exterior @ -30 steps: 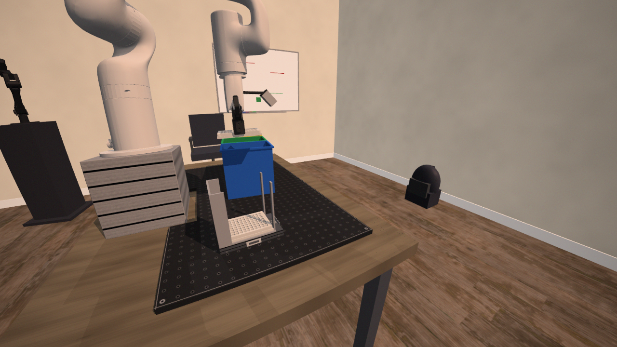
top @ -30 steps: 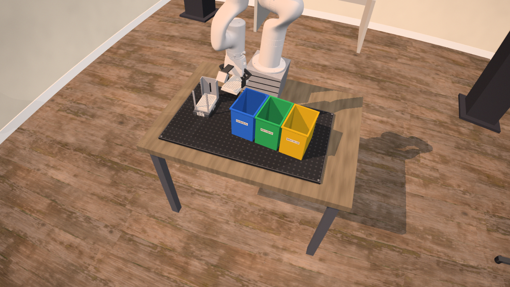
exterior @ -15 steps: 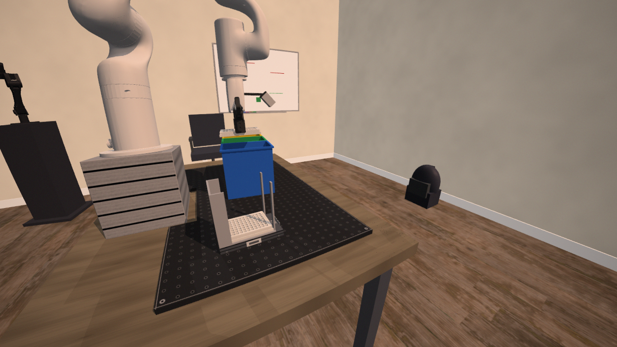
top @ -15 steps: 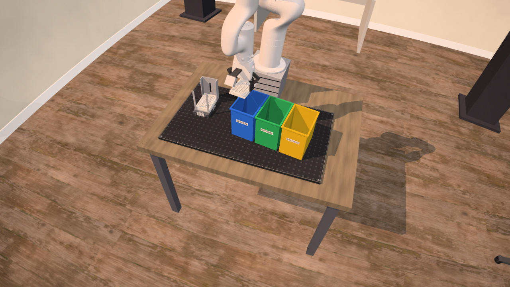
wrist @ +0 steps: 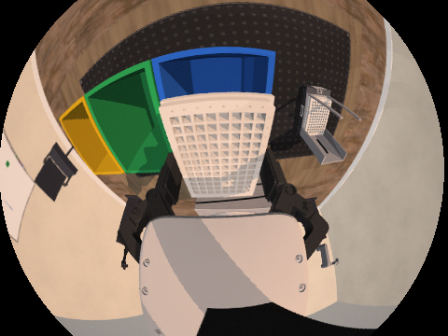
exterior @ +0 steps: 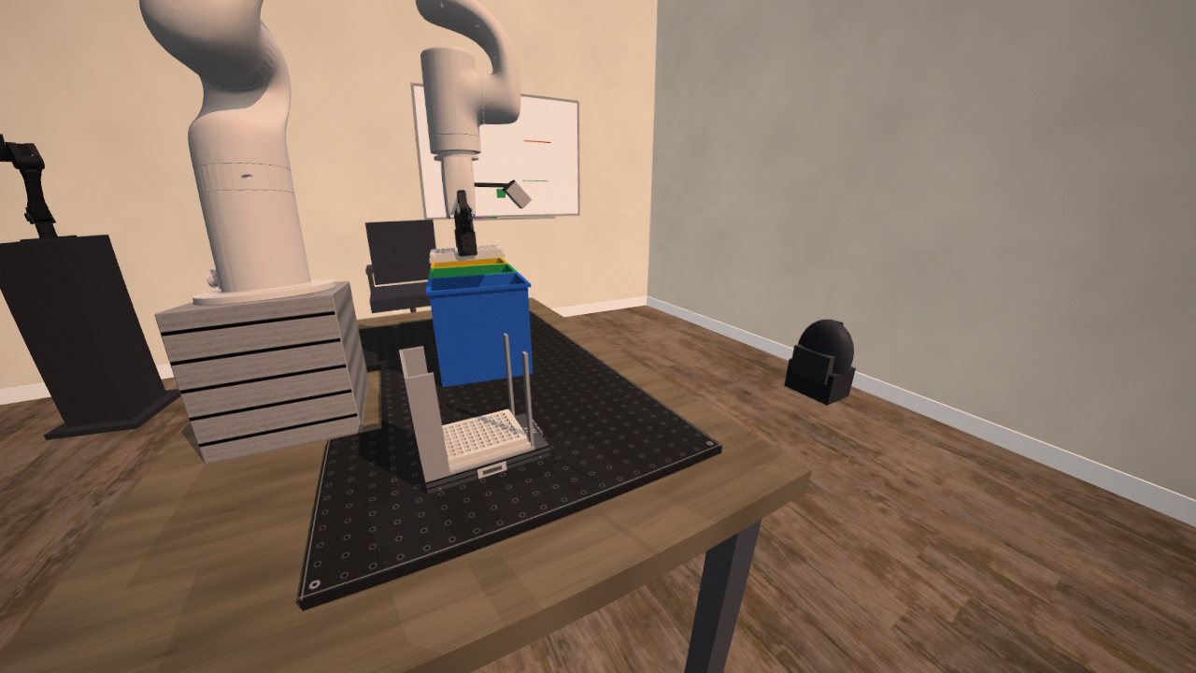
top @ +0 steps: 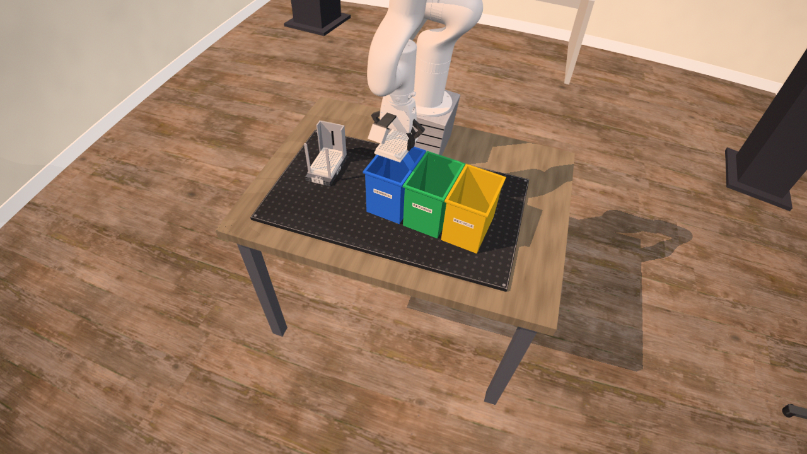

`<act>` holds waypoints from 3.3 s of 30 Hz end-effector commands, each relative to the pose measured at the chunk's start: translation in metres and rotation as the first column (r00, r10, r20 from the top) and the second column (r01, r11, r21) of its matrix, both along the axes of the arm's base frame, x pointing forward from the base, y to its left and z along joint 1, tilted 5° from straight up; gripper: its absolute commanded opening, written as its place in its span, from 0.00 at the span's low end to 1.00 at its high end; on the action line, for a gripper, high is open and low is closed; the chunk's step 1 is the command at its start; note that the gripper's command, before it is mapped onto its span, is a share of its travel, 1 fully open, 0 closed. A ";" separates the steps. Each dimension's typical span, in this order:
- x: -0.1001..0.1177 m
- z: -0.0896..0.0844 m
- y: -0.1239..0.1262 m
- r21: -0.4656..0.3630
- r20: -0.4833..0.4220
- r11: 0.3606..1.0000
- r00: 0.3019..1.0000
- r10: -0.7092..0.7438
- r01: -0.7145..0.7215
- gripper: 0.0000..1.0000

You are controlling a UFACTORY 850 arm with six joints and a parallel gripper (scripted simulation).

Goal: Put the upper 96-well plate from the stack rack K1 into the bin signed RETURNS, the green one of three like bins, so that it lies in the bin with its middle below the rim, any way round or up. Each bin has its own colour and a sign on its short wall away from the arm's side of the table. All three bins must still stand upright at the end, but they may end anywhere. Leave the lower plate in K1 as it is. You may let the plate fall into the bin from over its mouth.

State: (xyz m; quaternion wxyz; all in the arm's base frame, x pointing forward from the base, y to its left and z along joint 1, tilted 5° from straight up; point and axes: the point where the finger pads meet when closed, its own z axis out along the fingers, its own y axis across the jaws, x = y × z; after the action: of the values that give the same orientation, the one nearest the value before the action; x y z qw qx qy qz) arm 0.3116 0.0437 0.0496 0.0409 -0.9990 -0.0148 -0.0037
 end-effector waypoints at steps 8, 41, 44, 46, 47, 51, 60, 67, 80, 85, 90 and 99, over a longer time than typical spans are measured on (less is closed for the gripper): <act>0.004 0.002 0.034 0.000 -0.016 1.000 1.000 0.000 0.000 0.00; 0.011 0.006 0.131 0.001 -0.016 1.000 1.000 0.000 0.000 0.00; 0.011 0.006 0.137 0.001 -0.016 1.000 1.000 0.000 0.000 0.00; 0.011 0.006 0.138 0.001 -0.016 1.000 1.000 0.000 0.000 0.00; 0.011 0.006 0.139 0.001 -0.016 1.000 1.000 0.000 0.000 0.00; 0.011 0.006 0.139 0.001 -0.016 1.000 1.000 0.000 0.000 0.00; 0.011 0.006 0.138 0.001 -0.016 1.000 1.000 0.000 0.000 0.00; 0.011 0.006 0.138 0.001 -0.016 1.000 1.000 0.000 0.000 0.00; 0.011 0.006 0.137 0.001 -0.016 1.000 1.000 0.000 0.000 0.00; 0.011 0.003 0.137 0.001 -0.016 1.000 1.000 0.000 0.000 0.00; 0.011 -0.004 0.138 0.000 -0.016 1.000 1.000 0.000 0.000 0.00; 0.011 -0.012 0.138 0.000 -0.016 1.000 1.000 0.000 0.000 0.00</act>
State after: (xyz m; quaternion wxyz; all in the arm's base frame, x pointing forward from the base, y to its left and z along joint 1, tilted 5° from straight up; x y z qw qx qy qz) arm 0.3220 0.1816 0.0391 0.0374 -0.9992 -0.0146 0.0088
